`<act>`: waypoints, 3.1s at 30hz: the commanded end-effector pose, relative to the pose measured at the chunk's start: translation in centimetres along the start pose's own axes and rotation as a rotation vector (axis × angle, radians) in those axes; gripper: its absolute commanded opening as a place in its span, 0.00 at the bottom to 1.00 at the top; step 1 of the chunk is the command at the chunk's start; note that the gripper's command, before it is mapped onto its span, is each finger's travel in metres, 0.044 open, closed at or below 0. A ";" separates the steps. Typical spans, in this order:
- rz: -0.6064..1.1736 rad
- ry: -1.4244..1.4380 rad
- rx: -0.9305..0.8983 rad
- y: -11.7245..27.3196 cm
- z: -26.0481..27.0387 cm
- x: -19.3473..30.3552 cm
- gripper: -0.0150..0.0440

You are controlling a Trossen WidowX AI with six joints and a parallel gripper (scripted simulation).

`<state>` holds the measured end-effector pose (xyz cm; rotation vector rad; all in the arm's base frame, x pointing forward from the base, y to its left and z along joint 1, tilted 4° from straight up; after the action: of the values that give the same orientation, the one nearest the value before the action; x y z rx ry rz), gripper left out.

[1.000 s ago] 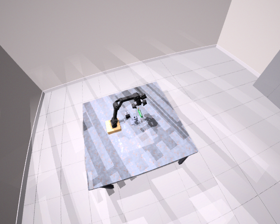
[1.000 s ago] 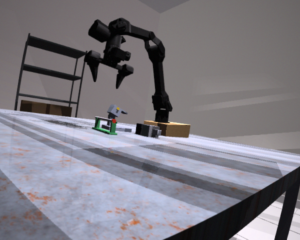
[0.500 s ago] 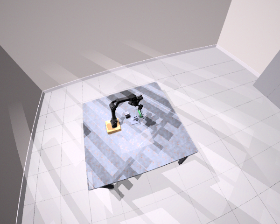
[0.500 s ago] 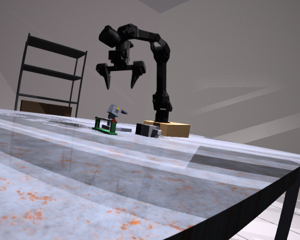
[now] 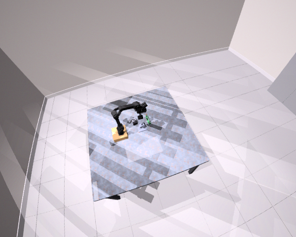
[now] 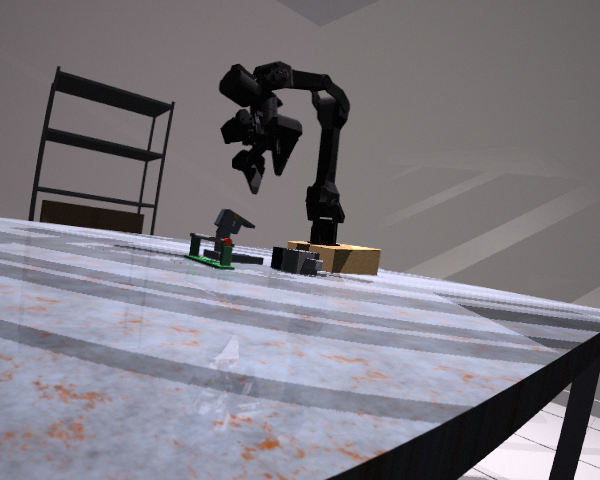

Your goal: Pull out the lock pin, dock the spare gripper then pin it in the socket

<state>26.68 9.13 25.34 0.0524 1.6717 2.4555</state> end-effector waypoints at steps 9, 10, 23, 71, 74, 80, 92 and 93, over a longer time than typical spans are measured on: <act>0.174 -1.271 -0.059 -2.8 -2.6 7.2 1.00; 0.181 -1.328 -0.056 -2.9 -2.7 7.4 1.00; 0.193 -1.409 -0.052 -3.0 -2.8 7.7 1.00; 0.193 -1.409 -0.051 -13.3 -6.2 7.6 1.00; 0.193 -1.409 -0.051 -13.7 -6.4 7.7 1.00; 0.193 -1.409 -0.050 -14.6 -6.8 7.8 1.00; 0.193 -1.409 -0.050 -15.3 -7.1 7.9 0.82; 0.193 -1.409 -0.050 -15.3 -7.1 7.9 0.78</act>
<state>19.91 9.35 8.15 1.5287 0.9038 1.6413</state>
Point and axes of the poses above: the point midway between the two fingers, 35 mm back from their tips, its own y axis back along the fingers, its own z axis across the jaws, x = y × z, the point moved 10 cm from there along y, back along the fingers, and after that the axes turned 5 degrees about -y, right-handed, at the moved point
